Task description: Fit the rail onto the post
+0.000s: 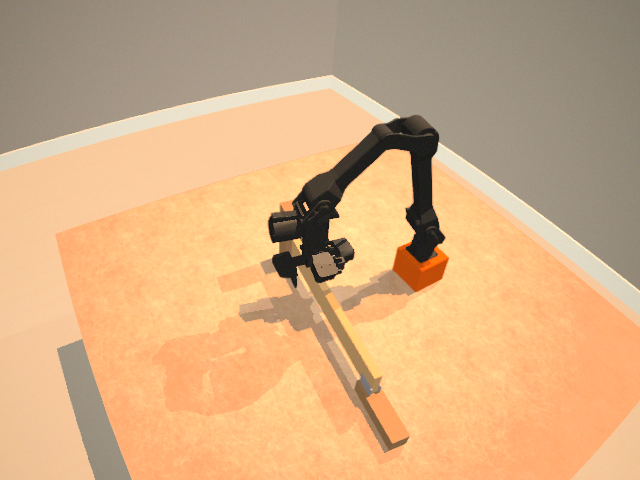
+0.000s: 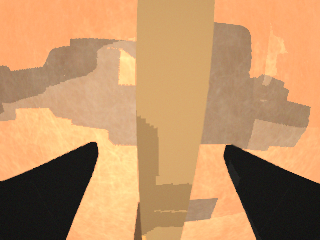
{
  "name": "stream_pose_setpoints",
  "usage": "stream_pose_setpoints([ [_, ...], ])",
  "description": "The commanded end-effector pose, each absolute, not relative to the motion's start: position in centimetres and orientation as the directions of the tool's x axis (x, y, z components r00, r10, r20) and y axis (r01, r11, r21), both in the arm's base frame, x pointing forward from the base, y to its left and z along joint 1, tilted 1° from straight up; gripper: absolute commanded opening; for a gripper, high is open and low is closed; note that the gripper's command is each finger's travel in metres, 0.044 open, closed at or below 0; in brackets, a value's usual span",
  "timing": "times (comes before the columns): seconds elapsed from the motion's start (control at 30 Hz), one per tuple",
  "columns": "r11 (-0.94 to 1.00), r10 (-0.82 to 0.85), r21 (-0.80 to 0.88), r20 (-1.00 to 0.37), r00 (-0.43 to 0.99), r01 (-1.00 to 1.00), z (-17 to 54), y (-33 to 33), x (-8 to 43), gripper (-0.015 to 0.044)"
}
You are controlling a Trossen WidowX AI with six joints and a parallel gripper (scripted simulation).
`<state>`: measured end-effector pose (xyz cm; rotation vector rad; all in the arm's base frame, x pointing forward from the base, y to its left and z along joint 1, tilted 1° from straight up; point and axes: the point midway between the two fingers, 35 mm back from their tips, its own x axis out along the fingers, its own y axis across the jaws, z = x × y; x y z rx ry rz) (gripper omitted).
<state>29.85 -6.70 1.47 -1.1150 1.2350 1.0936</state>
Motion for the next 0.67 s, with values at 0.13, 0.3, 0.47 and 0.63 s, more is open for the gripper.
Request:
stream_pose_setpoints([
  [0.13, 0.137, 0.006, -0.034, -0.999, 0.035, -0.990, 4.3, -3.8, 30.2, 0.0440],
  [0.3, 0.137, 0.006, -0.034, -0.999, 0.035, -0.990, 4.5, -3.7, 30.2, 0.0440],
  [0.47, 0.137, 0.006, -0.034, -0.999, 0.035, -0.990, 4.5, -3.7, 30.2, 0.0440],
  [0.63, 0.137, 0.006, -0.034, -0.999, 0.035, -0.990, 4.5, -3.7, 30.2, 0.0440],
])
